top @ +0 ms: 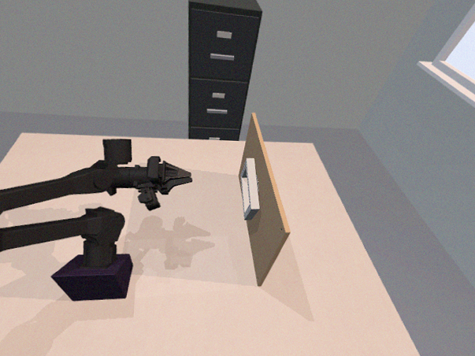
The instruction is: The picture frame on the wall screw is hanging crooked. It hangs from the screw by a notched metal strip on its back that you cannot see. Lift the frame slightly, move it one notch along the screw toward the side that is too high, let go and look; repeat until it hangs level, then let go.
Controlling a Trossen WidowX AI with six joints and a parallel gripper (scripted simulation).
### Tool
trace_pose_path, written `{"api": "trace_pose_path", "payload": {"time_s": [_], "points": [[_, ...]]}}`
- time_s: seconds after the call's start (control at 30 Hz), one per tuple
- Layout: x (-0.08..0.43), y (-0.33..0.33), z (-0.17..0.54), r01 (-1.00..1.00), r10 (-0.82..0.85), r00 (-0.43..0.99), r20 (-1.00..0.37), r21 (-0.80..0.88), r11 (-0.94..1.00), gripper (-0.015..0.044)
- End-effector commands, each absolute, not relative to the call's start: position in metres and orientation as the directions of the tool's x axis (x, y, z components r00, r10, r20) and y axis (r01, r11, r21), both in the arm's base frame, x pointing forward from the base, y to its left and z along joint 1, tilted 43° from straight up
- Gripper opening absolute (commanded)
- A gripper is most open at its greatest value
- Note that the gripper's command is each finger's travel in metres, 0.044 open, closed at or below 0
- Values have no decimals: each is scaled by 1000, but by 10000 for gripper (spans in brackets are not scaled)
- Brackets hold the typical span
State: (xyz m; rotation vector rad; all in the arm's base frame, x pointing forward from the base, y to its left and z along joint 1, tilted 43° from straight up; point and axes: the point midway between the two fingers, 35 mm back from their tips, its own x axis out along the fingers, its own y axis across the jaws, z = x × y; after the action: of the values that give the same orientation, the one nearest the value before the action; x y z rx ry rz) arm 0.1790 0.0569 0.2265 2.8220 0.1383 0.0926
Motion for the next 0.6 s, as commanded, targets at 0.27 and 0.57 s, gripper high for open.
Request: {"api": "trace_pose_path", "payload": {"time_s": [0.27, 0.57], "points": [[179, 57, 225, 85, 104, 994, 46, 309, -947, 260], [201, 77, 223, 105, 132, 990, 48, 373, -922, 260]]}}
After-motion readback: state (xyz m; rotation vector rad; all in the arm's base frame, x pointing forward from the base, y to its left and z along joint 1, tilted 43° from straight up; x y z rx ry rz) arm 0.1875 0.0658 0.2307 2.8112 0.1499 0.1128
